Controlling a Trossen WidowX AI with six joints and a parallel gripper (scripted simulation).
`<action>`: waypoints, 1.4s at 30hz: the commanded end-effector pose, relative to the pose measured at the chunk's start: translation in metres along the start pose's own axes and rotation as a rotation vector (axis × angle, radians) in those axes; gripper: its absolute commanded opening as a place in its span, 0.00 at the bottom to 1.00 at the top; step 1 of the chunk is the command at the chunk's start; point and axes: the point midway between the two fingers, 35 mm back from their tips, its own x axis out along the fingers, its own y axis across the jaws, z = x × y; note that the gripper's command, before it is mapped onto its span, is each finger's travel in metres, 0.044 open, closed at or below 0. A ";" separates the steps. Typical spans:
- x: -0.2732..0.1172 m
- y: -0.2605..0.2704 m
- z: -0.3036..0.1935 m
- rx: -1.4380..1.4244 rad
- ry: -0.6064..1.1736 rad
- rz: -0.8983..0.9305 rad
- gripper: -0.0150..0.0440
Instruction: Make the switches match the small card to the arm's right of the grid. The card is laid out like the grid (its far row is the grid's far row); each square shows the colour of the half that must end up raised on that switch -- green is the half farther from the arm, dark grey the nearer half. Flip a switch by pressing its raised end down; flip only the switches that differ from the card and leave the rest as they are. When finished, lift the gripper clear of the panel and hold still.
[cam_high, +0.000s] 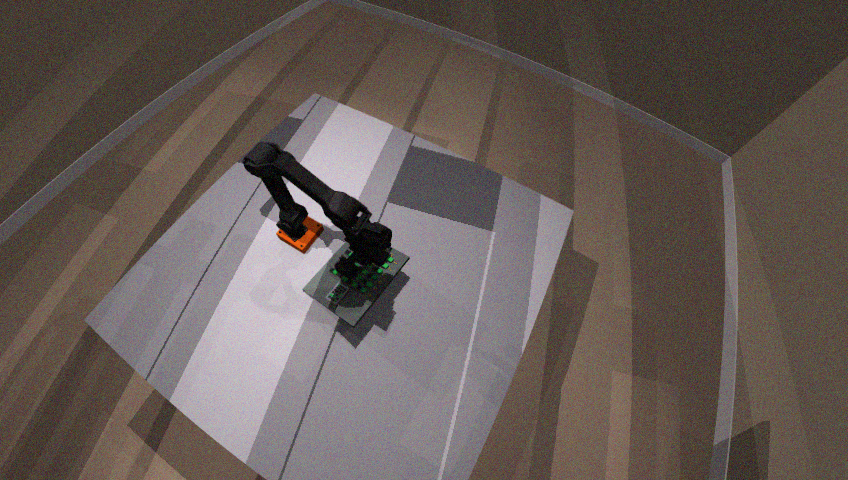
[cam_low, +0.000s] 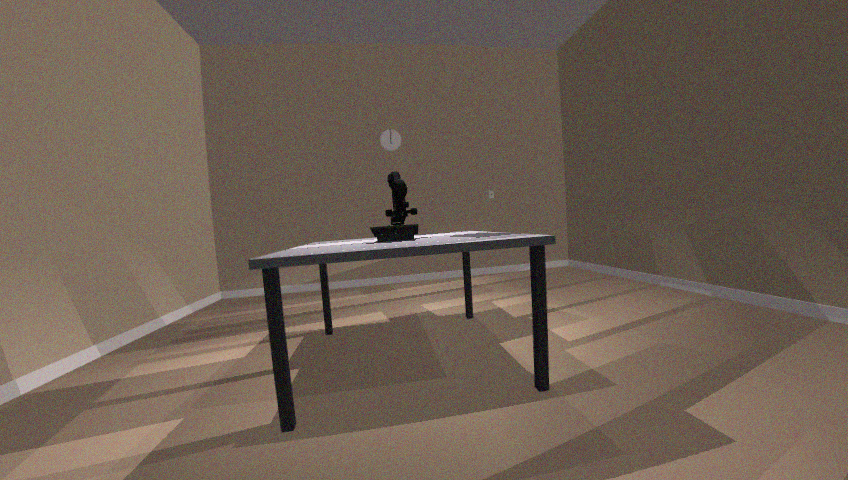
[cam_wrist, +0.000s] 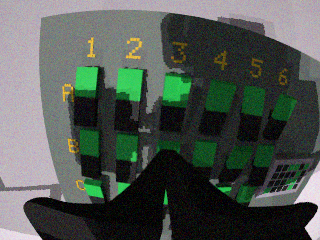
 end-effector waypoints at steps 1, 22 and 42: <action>0.002 -0.001 0.000 0.001 0.002 -0.003 0.25; 0.004 -0.001 0.000 0.001 0.002 -0.003 0.25; -0.056 0.000 -0.002 0.001 -0.021 -0.003 0.25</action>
